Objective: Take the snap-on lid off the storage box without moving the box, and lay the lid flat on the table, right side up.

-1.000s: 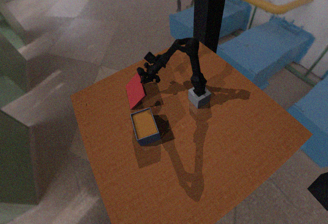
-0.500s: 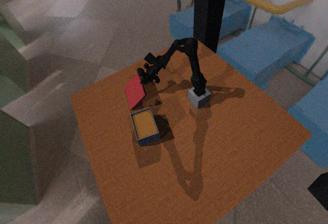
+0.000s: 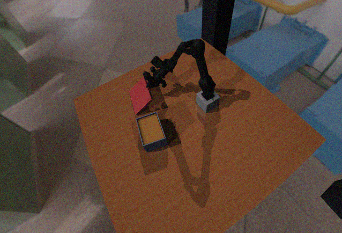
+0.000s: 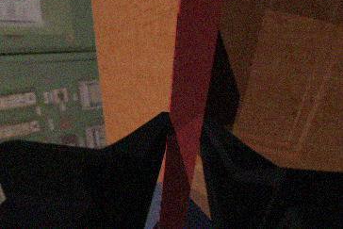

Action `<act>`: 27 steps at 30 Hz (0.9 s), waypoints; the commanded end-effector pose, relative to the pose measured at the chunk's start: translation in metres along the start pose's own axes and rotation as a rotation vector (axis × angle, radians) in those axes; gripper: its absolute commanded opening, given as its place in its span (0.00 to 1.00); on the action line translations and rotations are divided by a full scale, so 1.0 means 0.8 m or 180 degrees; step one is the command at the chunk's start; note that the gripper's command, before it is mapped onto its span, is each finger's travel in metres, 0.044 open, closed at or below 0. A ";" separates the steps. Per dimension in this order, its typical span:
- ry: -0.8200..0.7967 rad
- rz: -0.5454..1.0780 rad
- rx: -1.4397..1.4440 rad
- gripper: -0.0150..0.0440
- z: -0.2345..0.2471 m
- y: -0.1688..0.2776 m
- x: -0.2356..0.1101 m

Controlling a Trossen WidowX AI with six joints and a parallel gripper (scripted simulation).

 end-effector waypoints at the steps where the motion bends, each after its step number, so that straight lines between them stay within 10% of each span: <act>1: 0.0051 0.0018 0.0024 0.25 -0.011 0.002 0.006; 27: 0.0051 0.0019 0.0025 0.25 -0.031 0.001 0.022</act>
Point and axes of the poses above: the point midway between the two fingers, 35 mm back from their tips, its own x axis out along the fingers, its own z axis across the jaws, y = z × x, the point moved 3 cm from there along -x, back along the fingers, and after that the axes turned 4 degrees about x, right-handed, at the moved point
